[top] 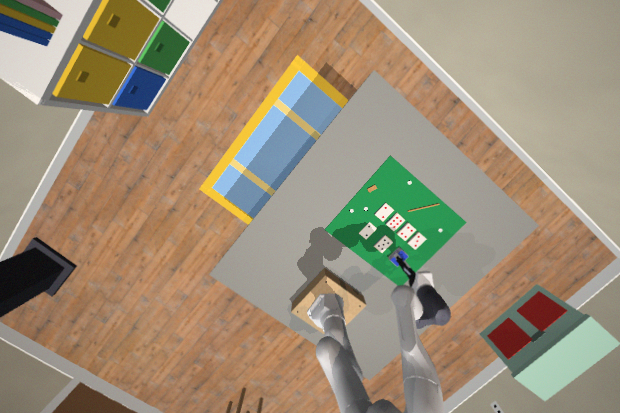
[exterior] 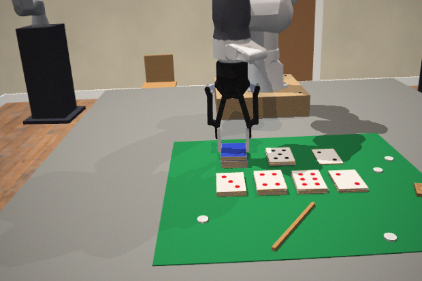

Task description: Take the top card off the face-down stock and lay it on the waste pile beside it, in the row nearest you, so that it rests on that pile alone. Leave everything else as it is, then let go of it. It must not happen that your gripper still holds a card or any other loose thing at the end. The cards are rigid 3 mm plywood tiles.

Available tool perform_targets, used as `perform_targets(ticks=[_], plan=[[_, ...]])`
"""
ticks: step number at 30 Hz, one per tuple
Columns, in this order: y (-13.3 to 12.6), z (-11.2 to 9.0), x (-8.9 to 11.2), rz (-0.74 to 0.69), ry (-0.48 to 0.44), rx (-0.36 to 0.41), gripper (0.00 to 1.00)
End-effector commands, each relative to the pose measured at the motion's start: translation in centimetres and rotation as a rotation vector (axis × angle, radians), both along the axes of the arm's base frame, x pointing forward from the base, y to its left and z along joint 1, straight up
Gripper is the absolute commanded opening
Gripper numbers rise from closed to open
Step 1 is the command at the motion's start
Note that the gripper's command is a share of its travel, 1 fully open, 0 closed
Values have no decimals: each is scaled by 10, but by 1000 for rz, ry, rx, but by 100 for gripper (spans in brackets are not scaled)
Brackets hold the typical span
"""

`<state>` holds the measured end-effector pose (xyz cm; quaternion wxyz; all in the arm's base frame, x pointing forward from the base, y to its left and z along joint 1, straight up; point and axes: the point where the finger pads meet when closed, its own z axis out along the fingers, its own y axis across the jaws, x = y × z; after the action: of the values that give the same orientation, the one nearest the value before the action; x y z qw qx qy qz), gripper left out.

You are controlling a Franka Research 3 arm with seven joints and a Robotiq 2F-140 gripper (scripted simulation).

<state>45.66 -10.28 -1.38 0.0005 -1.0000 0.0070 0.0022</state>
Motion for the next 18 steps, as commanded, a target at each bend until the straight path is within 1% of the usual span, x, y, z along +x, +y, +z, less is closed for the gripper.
perform_targets(ticks=[1, 18], plan=[[1, 0, 2, 5, -4, 1, 43], [1, 2, 2, 5, -4, 1, 43]])
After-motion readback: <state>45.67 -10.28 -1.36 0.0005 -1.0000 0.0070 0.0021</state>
